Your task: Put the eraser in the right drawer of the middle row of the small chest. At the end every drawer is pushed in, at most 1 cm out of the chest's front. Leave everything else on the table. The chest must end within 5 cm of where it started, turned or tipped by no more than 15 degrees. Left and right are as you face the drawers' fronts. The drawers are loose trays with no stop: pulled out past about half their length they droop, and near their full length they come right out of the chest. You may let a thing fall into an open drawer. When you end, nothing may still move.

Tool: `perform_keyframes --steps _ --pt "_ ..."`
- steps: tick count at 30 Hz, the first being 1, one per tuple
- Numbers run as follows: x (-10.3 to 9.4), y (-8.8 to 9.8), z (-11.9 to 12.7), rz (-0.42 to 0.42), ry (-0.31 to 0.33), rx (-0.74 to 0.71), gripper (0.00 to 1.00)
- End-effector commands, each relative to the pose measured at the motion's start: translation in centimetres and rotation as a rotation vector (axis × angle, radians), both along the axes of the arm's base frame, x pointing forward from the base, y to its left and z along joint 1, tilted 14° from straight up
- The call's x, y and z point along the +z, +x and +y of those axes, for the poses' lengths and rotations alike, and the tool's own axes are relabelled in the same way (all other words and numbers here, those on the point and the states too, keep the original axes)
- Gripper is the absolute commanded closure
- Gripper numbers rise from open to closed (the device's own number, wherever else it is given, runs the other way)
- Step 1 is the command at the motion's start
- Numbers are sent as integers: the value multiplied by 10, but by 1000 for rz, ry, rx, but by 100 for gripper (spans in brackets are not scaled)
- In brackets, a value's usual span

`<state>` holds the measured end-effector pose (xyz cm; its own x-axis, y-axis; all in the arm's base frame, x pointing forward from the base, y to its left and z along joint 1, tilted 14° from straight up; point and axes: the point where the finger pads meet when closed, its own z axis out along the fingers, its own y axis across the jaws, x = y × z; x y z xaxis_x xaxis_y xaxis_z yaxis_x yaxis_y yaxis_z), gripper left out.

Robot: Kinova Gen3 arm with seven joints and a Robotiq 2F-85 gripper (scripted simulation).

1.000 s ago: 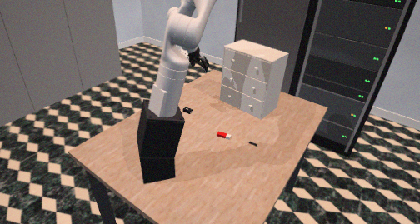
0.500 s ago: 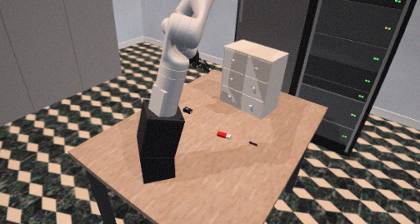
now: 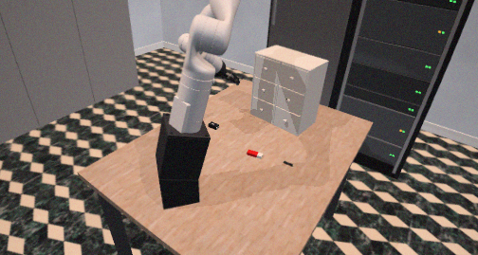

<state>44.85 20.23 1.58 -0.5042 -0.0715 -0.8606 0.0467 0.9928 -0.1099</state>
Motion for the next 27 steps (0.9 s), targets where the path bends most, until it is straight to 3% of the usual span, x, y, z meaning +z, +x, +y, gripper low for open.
perform_keyframes --steps 1,27 --pt "-11 -6 0 5 -16 11 0" --pt "-26 13 -2 -221 -25 38 0"
